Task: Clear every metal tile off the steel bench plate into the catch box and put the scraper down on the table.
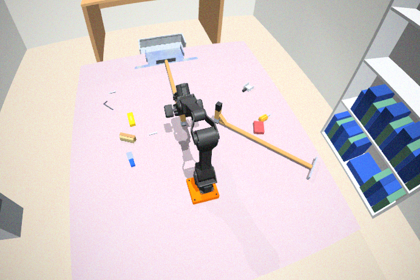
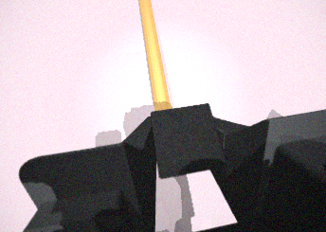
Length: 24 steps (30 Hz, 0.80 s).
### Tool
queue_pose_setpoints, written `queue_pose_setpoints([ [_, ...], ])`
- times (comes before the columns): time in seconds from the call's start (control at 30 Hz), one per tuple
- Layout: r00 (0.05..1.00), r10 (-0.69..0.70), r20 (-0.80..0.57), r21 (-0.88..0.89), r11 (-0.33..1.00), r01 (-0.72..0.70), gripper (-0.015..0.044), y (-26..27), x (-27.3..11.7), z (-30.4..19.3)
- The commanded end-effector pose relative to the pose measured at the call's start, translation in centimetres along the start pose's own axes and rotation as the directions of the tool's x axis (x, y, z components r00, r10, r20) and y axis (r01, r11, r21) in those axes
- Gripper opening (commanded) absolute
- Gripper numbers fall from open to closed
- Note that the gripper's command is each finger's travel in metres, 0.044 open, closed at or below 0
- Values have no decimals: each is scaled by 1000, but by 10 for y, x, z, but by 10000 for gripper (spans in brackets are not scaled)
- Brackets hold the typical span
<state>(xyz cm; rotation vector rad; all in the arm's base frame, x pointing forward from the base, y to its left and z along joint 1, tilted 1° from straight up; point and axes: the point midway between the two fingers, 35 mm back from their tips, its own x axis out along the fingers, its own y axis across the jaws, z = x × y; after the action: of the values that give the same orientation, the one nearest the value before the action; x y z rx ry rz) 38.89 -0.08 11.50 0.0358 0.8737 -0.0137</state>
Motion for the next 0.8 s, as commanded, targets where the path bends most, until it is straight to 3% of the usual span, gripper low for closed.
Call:
queue_pose_setpoints([
  [0.0,1000,-5,16,5,1000,5,0,-1,-5,-1],
  [0.77,1000,-6,16,6,1000,6,0,-2,-21,-35],
])
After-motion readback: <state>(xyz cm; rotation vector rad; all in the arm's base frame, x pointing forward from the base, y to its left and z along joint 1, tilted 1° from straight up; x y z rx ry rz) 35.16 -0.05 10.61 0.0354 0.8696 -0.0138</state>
